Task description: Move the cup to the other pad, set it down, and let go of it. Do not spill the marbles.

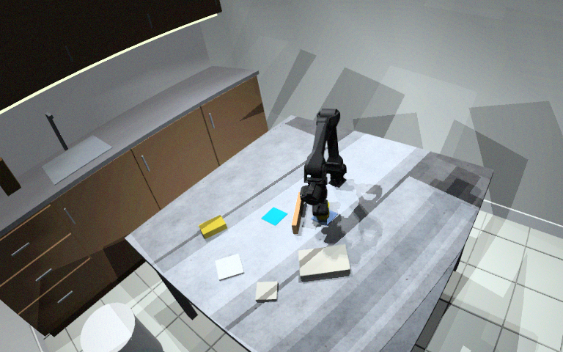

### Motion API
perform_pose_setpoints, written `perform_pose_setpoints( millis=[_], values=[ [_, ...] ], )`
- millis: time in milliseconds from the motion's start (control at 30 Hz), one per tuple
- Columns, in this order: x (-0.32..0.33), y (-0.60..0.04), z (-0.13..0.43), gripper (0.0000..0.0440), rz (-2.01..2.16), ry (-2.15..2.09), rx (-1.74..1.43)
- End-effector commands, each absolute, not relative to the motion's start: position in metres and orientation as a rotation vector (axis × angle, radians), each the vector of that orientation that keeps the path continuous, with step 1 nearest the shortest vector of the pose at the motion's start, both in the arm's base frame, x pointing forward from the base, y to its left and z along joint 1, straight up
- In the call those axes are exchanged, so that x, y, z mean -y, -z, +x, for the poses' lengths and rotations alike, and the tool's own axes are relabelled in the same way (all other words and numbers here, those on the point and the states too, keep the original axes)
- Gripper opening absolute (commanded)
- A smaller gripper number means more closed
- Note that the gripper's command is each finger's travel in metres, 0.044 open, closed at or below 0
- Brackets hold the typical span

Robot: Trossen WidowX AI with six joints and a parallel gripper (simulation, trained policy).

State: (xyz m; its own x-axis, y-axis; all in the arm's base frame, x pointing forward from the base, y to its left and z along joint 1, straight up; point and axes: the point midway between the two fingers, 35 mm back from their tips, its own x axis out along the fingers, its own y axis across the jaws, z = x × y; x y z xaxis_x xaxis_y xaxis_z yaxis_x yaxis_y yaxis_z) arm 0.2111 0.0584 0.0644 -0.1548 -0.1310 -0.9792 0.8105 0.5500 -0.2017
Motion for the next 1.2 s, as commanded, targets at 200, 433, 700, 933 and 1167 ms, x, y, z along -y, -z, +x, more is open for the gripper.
perform_pose_setpoints(
  millis=[200,433,700,933,1167],
  values=[
    [-0.054,-0.075,0.214,0.0000,0.630,0.899,-1.484],
    [-0.050,-0.091,0.218,0.0000,0.689,0.901,-1.452],
    [-0.044,-0.117,0.224,0.0006,0.781,0.910,-1.395],
    [-0.036,-0.139,0.232,0.0010,0.851,0.921,-1.336],
    [-0.024,-0.155,0.242,0.0001,0.914,0.931,-1.270]
  ],
)
